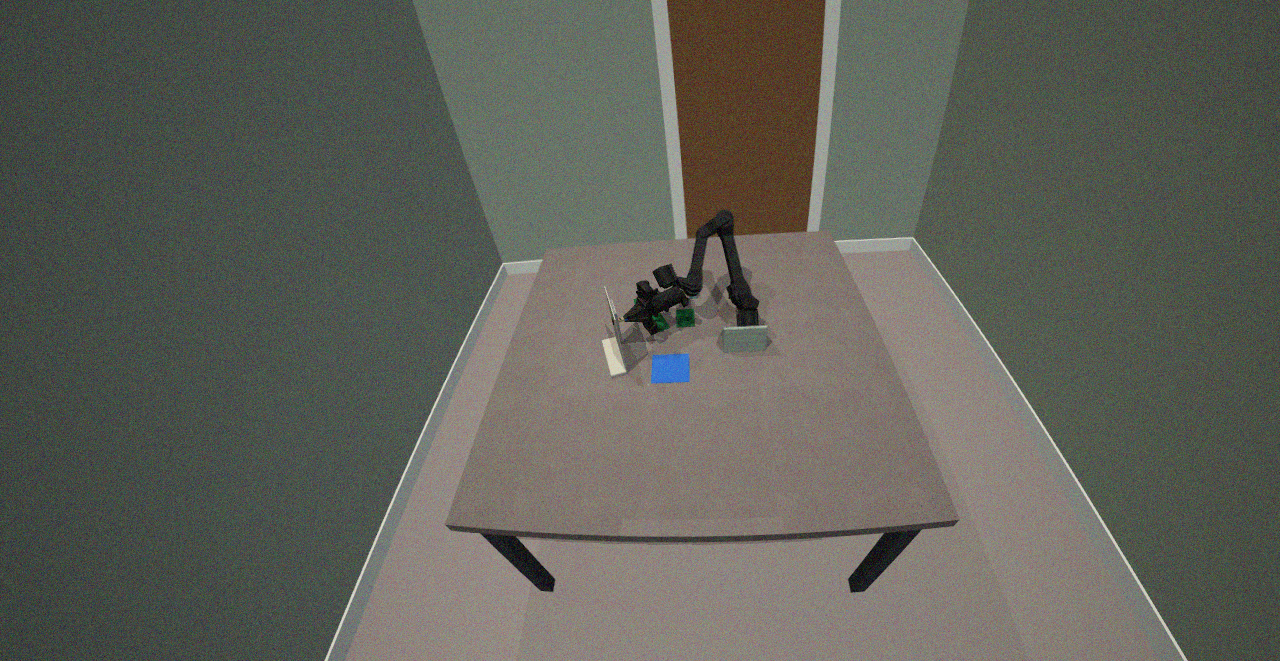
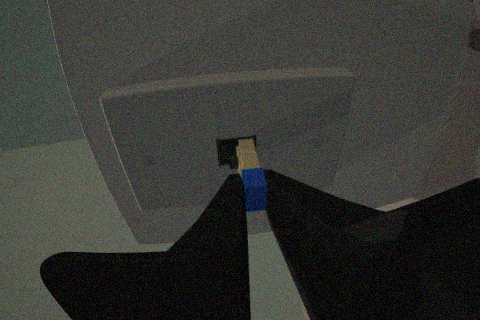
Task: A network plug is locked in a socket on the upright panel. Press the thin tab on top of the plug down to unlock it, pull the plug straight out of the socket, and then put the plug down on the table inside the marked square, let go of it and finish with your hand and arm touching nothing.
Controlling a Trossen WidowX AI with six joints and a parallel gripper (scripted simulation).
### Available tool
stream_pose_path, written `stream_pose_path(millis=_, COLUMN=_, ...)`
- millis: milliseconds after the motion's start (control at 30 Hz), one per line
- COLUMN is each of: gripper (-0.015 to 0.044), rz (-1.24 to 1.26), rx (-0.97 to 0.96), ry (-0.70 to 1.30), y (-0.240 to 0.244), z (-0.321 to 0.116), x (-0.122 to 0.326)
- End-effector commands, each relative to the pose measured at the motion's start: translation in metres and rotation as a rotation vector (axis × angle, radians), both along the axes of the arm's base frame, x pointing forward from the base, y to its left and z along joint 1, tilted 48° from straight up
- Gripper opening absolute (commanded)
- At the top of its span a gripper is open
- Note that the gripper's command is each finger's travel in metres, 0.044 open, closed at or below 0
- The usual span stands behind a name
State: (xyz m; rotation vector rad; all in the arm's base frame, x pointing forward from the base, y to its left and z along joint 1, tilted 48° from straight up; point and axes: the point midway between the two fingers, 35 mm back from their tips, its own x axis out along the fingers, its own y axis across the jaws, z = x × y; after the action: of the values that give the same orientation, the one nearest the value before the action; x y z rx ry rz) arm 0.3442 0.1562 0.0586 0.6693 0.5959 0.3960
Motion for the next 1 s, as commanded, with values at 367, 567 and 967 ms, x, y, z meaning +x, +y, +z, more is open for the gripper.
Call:
stream_pose_path(millis=367, gripper=0.0000, rz=-0.003, rx=0.000, ry=0.003, y=-0.0045, z=0.0020, x=-0.0072)
stream_pose_path(millis=567, gripper=0.0000, rz=-0.003, rx=0.000, ry=0.003, y=-0.0061, z=0.0032, x=-0.0092)
stream_pose_path(millis=967, gripper=0.0000, rz=-0.003, rx=0.000, ry=0.003, y=-0.0090, z=0.0054, x=-0.0130)
